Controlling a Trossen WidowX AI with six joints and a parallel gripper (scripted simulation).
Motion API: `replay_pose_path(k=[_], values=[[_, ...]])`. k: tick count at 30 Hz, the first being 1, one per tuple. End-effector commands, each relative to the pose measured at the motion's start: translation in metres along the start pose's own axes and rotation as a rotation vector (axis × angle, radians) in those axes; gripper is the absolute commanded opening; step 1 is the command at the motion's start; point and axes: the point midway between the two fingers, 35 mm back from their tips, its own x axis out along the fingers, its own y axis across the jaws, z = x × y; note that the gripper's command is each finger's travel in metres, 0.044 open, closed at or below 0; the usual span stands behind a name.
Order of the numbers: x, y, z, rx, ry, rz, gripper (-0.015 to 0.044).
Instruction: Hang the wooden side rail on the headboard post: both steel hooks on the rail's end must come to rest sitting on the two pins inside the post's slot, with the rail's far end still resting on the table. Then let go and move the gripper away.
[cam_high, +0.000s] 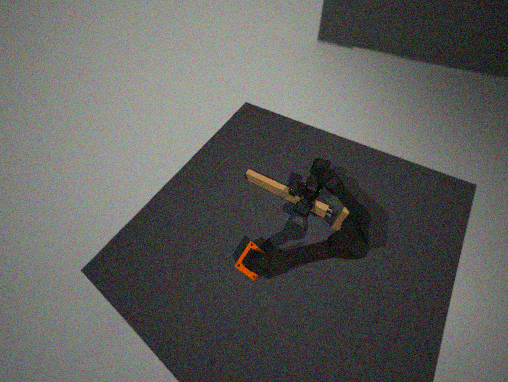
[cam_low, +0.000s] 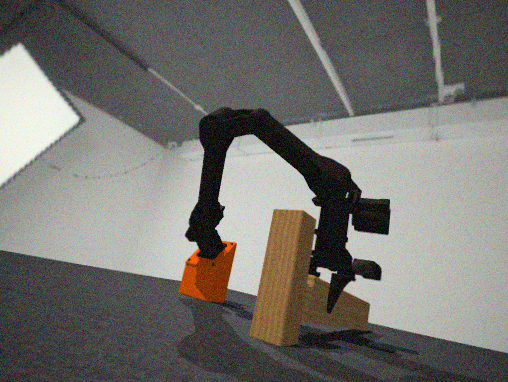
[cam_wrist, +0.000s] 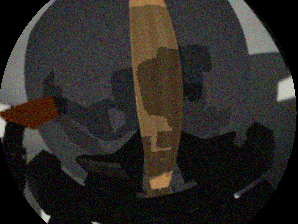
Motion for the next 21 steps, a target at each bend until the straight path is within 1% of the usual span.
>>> replay_pose_path(k=[1, 21], values=[[-0.0029, -0.0019, -0.0008, -0.001, 0.0, -0.009, 0.0], [-0.0021, -0.001, -0.003, -0.002, 0.0, -0.009, 0.0]])
